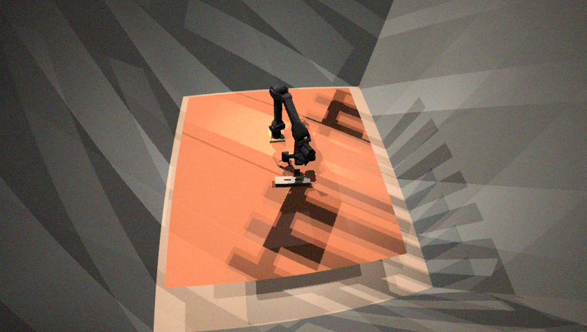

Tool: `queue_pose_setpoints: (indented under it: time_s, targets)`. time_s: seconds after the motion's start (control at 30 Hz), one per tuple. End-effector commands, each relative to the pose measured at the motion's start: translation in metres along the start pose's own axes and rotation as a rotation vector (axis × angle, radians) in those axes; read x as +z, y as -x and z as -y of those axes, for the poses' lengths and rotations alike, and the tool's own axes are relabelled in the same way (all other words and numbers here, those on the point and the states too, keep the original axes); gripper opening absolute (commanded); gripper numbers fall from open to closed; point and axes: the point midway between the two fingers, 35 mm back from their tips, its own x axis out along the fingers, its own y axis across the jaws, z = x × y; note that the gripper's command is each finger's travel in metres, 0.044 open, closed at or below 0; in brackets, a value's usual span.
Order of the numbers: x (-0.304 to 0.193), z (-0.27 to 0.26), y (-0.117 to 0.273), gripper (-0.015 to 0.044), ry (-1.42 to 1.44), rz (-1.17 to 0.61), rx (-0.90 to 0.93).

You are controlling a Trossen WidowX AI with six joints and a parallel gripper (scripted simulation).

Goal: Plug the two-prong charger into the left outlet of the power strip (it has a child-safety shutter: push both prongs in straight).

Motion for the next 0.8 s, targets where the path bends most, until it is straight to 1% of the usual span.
queue_pose_setpoints:
  time_s: [0.0, 0.03, 0.1, 0.77]
  targets:
    - [0.011, 0.001, 0.027, 0.0440, -0.012, 0.222, 0.002]
    - [0.013, 0.001, 0.034, 0.0440, -0.018, 0.269, 0.005]
    - [0.015, 0.002, 0.039, 0.0440, -0.024, 0.306, 0.008]
    - [0.015, 0.002, 0.039, 0.0440, -0.024, 0.306, 0.008]
